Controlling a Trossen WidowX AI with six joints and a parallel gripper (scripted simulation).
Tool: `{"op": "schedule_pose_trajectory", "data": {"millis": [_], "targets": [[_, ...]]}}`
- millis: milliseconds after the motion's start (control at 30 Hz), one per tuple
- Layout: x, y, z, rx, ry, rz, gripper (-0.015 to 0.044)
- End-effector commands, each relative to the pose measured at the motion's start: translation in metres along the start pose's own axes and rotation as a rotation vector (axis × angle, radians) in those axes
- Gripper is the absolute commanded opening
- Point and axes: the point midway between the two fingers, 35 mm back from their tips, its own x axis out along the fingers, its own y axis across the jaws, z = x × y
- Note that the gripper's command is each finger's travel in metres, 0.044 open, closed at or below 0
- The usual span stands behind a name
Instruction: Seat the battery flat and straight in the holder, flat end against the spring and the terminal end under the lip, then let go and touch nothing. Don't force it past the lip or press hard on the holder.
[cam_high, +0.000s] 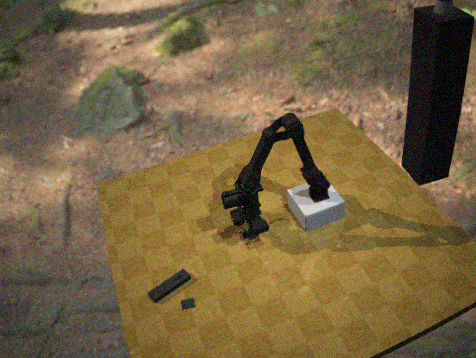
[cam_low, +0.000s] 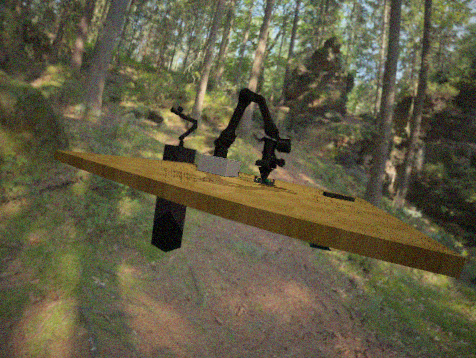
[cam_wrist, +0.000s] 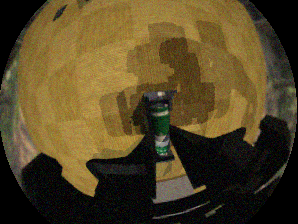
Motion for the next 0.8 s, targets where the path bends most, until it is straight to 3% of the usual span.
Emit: {"op": "schedule_pose_trajectory", "data": {"millis": [0, 767], "targets": [[0.001, 0.000, 0.000, 0.006, 0.014, -0.002, 0.0064], [0.001, 0.000, 0.012, 0.006, 0.020, 0.002, 0.0064]]}}
